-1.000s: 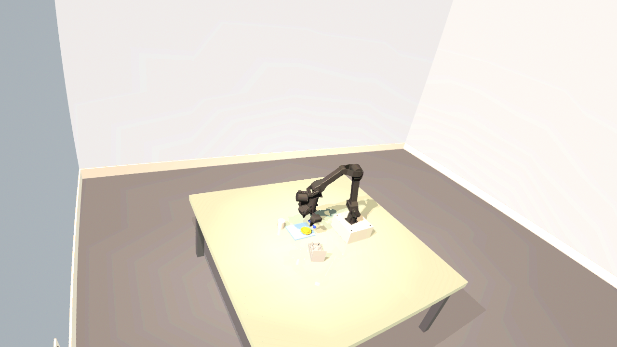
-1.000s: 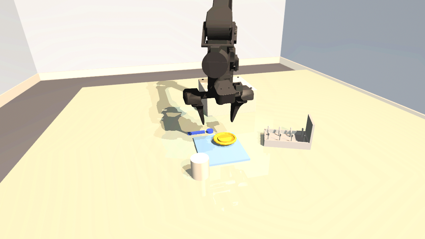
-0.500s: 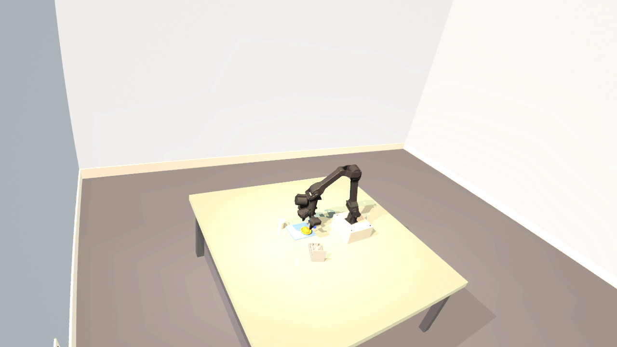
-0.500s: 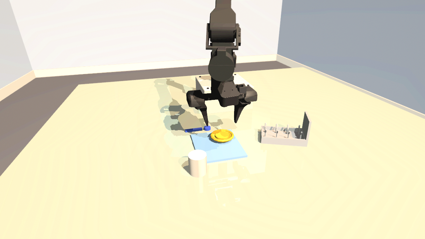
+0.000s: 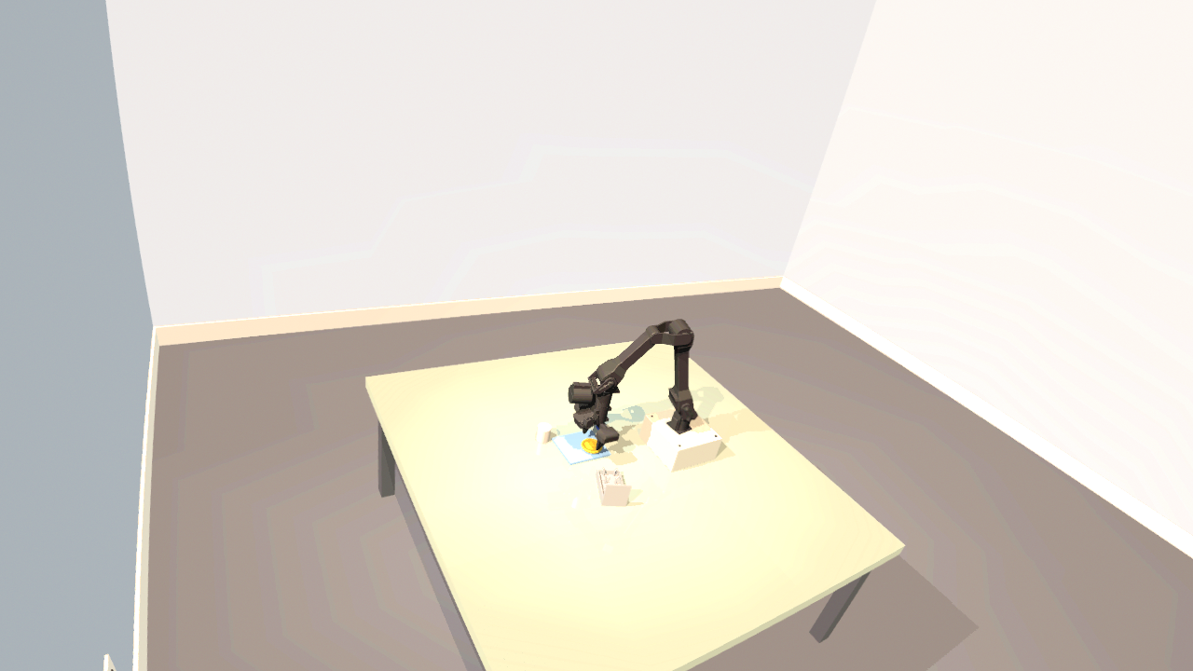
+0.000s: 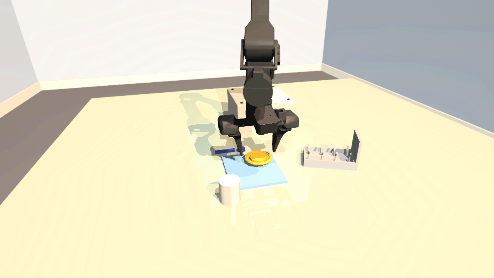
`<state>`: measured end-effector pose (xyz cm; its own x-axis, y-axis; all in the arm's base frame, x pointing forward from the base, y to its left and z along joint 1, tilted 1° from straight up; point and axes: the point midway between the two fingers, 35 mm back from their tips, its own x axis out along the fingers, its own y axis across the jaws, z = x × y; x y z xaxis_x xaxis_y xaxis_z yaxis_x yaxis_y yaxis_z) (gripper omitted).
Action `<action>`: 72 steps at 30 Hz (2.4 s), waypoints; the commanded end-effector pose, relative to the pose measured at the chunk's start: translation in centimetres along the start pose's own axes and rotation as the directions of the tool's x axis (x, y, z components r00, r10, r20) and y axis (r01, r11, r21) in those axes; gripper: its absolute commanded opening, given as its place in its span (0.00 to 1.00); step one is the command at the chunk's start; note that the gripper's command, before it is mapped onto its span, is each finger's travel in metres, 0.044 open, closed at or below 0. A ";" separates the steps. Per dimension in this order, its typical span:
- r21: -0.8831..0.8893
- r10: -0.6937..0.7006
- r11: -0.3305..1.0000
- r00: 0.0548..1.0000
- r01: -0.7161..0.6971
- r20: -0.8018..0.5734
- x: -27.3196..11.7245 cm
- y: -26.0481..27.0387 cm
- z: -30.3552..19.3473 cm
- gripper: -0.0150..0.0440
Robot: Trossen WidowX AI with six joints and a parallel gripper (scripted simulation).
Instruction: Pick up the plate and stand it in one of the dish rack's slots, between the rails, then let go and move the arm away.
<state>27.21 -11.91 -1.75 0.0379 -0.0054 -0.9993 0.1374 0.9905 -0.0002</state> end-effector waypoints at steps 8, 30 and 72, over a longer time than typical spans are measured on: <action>0.004 0.009 1.000 1.000 -0.009 -0.014 2.1 0.3 -0.5 0.93; 0.004 0.009 1.000 1.000 -0.009 -0.014 2.6 0.3 -0.6 0.79; 0.025 0.008 1.000 1.000 -0.008 -0.012 -14.7 0.2 1.1 0.25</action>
<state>27.69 -12.27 12.62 0.0256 0.0035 -0.9997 0.1467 0.9892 0.0072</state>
